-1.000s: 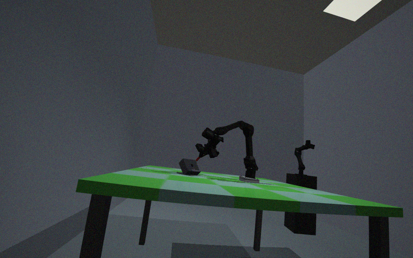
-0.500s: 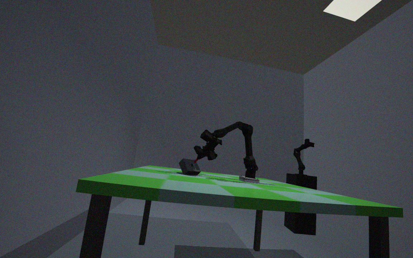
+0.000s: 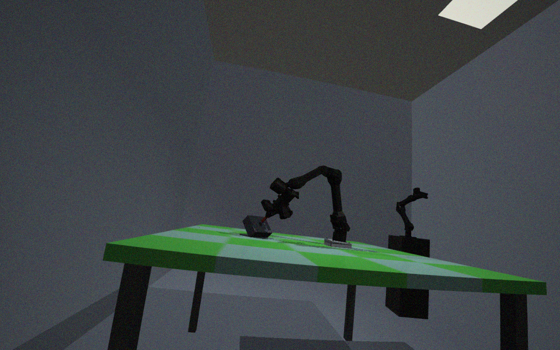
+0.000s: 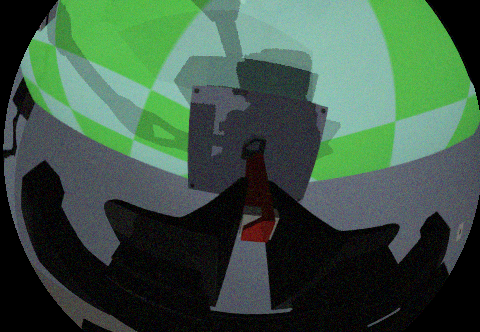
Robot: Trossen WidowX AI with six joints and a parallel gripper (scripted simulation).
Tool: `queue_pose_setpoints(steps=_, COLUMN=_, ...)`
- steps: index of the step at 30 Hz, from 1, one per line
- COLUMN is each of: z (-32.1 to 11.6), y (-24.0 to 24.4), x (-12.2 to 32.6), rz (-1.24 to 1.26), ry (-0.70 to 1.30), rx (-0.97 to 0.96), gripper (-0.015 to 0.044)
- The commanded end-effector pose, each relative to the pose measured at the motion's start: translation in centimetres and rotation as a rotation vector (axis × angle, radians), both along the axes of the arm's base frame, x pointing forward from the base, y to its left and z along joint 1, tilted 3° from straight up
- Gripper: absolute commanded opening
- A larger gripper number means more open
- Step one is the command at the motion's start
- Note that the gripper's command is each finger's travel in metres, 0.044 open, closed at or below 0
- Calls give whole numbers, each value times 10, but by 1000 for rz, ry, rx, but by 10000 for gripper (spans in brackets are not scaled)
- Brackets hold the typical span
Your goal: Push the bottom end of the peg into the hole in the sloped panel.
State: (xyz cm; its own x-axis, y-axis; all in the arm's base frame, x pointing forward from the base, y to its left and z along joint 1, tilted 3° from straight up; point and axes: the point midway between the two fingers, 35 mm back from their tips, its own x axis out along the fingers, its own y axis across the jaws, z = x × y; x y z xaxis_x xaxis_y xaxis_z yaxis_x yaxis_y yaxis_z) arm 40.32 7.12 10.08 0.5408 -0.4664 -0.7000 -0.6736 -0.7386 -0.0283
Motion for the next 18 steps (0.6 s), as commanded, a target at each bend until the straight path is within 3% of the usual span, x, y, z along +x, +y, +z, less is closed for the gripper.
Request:
queue_pose_setpoints(steps=1, z=-6, y=-2, x=2, rz=3, ry=7, rx=-1, gripper=0)
queue_pose_setpoints(steps=18, z=-5, y=-3, x=4, rz=0, ry=-1, rx=0, gripper=0)
